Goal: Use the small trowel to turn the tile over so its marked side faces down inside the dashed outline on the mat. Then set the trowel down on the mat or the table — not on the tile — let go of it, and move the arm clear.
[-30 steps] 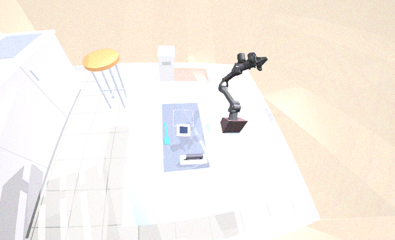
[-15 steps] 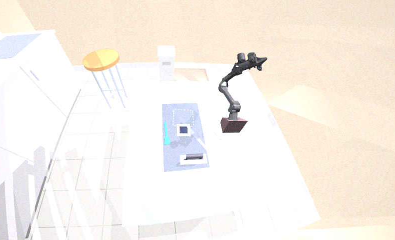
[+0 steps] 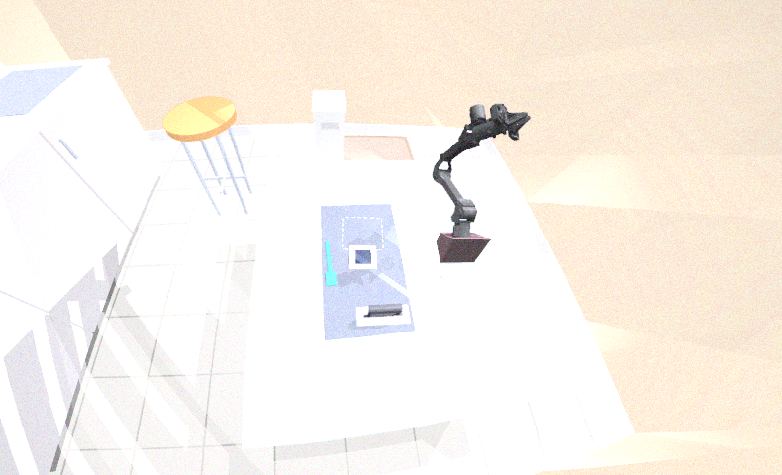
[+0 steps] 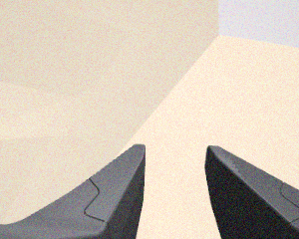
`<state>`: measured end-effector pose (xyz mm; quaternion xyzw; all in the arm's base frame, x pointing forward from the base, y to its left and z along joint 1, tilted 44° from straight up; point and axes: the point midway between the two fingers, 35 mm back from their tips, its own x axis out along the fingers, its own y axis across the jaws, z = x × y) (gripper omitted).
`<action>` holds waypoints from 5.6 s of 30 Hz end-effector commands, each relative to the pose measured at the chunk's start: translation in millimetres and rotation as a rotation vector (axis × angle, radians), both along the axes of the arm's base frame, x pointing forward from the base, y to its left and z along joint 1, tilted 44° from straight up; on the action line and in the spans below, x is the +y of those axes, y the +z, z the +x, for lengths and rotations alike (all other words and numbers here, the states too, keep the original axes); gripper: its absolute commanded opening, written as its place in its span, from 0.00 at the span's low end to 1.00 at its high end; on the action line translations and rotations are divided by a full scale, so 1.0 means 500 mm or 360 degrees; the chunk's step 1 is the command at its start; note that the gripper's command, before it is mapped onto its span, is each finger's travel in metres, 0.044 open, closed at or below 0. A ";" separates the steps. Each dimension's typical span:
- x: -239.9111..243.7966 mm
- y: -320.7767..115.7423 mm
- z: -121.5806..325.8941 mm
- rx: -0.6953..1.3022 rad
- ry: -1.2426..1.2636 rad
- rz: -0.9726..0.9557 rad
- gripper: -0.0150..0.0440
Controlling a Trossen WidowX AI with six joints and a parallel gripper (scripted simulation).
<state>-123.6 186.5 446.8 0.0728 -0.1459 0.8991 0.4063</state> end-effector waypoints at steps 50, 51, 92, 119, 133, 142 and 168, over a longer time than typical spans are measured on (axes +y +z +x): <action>0.521 -0.529 0.486 0.0435 -0.1686 -0.2027 0.71; 0.522 -0.544 0.499 0.0448 -0.1724 -0.2063 0.71; 0.172 -1.191 0.872 0.0628 -0.3354 -0.3465 0.71; 0.058 -1.298 0.891 0.0560 -0.3564 -0.3617 0.71; 0.034 -1.326 0.896 0.0567 -0.3565 -0.3624 0.71; 0.034 -1.326 0.896 0.0567 -0.3565 -0.3624 0.62; 0.034 -1.326 0.896 0.0302 -0.3302 -0.3766 0.47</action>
